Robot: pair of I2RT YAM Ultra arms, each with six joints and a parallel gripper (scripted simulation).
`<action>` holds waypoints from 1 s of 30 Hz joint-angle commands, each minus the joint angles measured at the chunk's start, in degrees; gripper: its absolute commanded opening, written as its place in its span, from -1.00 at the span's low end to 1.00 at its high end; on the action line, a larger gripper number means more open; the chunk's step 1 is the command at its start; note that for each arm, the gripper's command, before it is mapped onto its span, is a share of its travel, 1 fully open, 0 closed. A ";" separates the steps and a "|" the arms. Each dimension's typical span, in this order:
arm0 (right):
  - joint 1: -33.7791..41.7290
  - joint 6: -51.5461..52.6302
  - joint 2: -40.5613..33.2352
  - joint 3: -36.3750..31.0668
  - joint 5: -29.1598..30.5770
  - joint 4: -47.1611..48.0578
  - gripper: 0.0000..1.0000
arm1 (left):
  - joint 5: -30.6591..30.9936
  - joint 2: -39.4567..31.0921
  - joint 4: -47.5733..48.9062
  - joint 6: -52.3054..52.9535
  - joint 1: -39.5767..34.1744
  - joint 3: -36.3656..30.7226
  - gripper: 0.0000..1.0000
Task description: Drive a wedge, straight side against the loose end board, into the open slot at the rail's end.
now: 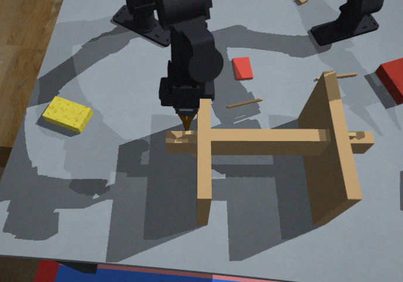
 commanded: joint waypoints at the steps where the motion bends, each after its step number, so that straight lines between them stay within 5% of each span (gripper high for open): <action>1: -0.48 0.39 -2.82 -0.75 0.59 3.18 -1.00 | -0.17 -0.29 1.17 0.23 -0.29 1.96 -0.19; 30: -0.92 0.25 -3.39 -6.43 -0.69 6.57 -1.00 | -0.17 -0.29 1.17 0.23 -0.29 1.96 -0.19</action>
